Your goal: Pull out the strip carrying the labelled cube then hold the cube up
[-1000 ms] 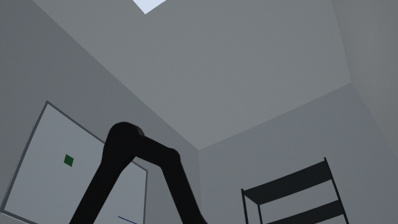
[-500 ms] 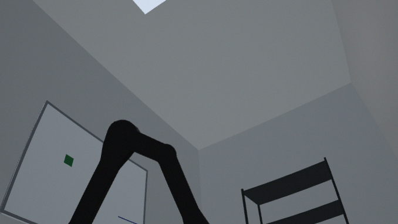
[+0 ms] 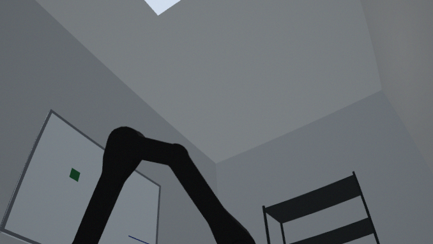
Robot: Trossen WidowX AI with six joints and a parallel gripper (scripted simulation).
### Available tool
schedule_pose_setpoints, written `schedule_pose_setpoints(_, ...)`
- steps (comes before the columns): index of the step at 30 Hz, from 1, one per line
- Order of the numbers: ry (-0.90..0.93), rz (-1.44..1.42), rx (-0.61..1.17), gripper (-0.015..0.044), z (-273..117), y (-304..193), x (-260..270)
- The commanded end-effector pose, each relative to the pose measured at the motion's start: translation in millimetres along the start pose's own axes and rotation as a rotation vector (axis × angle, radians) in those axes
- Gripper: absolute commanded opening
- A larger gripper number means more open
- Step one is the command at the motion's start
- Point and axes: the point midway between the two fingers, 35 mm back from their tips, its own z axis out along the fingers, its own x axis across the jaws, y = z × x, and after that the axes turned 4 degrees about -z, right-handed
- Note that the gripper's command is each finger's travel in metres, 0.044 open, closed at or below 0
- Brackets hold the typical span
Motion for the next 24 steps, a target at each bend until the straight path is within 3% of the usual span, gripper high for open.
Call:
schedule_pose_setpoints(1, -0.001, 0.001, -0.005, 0.0341, -2, 15, -2)
schedule_pose_setpoints(5, -0.001, 0.002, -0.005, 0.0440, -4, 29, -4)
schedule_pose_setpoints(24, -0.002, 0.004, -0.008, 0.0440, -15, 99, -11)
